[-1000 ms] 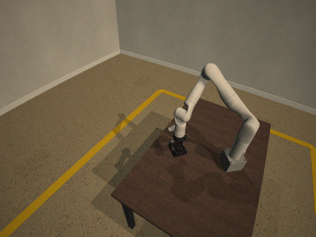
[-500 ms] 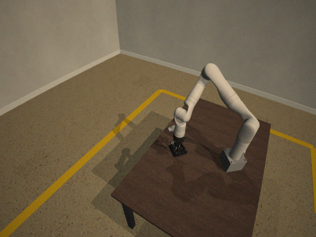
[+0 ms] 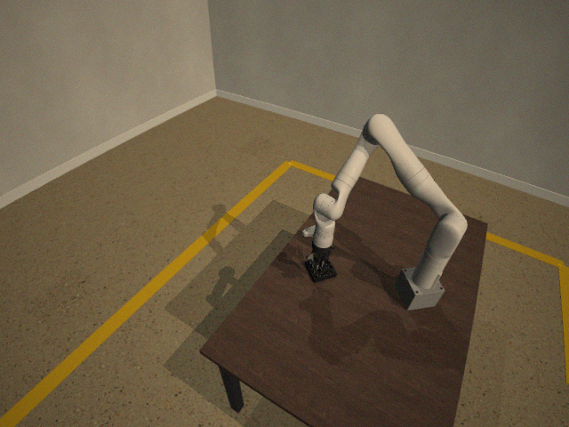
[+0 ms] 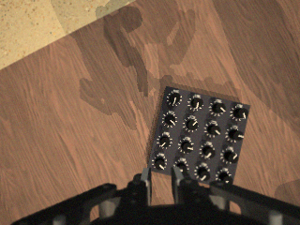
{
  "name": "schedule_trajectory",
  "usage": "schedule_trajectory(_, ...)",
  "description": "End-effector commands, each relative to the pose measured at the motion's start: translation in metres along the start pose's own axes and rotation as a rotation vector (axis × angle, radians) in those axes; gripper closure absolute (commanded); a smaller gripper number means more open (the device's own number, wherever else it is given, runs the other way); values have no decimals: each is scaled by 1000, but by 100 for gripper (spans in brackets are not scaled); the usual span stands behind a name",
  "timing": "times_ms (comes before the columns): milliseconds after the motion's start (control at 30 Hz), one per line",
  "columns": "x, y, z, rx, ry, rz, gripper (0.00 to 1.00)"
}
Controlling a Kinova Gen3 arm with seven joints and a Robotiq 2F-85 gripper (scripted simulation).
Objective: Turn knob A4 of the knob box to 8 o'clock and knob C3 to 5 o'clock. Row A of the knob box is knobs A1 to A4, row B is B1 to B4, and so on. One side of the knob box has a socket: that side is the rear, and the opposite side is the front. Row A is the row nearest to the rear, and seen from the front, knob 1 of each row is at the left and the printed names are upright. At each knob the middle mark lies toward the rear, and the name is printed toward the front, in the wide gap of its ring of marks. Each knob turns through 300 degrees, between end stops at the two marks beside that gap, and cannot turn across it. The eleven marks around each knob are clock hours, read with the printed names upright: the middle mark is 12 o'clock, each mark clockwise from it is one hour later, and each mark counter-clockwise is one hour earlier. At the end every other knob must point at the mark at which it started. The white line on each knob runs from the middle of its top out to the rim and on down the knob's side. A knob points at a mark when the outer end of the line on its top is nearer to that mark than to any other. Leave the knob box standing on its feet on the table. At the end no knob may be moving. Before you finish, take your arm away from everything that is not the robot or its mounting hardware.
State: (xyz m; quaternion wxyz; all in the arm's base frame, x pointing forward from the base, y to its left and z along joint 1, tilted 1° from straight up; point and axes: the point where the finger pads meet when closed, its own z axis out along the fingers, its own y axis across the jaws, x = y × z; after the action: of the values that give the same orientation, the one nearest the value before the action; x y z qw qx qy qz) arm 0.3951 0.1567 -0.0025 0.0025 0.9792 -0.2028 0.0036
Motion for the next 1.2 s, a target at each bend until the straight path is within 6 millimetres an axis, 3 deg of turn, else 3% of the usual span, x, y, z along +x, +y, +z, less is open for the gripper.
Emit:
schedule_trajectory(0,0,0,-1,1,1,0,81)
schedule_trajectory(567,0,0,3,0,1,0,81)
schedule_trajectory(1167,0,-1,21,0,1,0,81)
